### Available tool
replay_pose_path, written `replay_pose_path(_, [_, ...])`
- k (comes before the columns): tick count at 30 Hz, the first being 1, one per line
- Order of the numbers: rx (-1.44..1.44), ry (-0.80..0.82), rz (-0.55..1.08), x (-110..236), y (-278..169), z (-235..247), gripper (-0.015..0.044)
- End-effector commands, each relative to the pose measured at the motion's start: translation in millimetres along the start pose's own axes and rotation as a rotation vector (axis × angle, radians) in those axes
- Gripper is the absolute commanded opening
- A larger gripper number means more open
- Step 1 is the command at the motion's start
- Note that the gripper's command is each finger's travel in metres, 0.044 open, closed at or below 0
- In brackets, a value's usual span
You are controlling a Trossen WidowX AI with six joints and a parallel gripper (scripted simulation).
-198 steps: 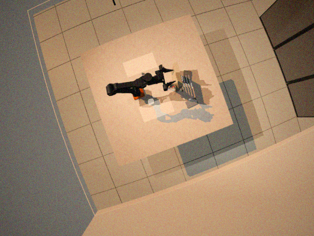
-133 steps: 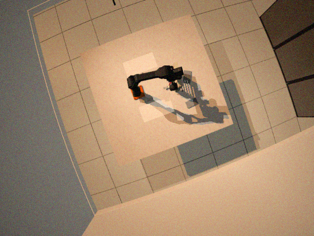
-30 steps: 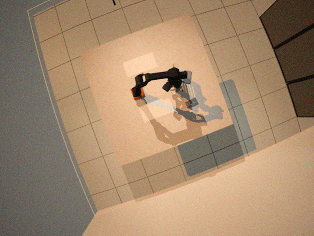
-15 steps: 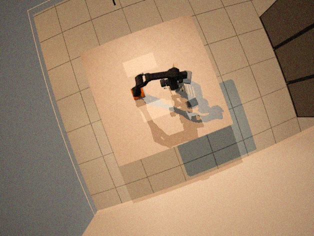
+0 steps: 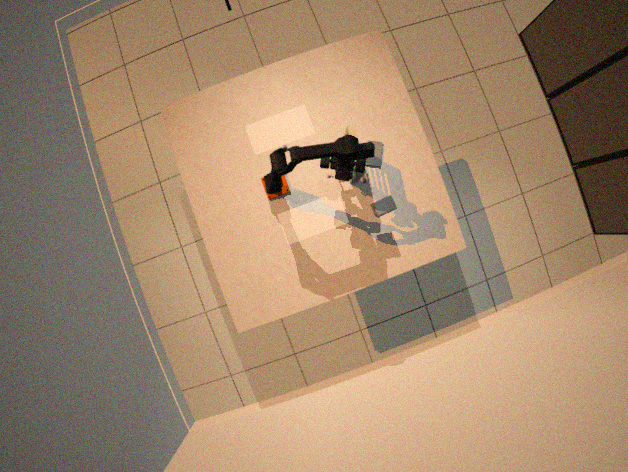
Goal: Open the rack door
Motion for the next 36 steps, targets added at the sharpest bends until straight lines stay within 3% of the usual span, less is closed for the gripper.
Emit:
replay_pose_path(1, [-0.036,0.004,0.004,-0.6,-0.3,0.8,0.0024])
replay_pose_path(9, [-0.036,0.004,0.004,-0.6,-0.3,0.8,0.0024])
replay_pose_path(20, [-0.036,0.004,0.004,-0.6,-0.3,0.8,0.0296])
replay_pose_path(36, [0.682,0.005,0.003,-0.5,-0.3,0.8,0.0296])
Point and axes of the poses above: the point midway between the two fingers, 35 mm back from their tips, its own x axis back along the fingers, its own z axis across the jaws, y = z × x, the point moved 7 cm from there along x, back along the fingers, and after that the axes turned 13 degrees about x, right-handed, at the moved point
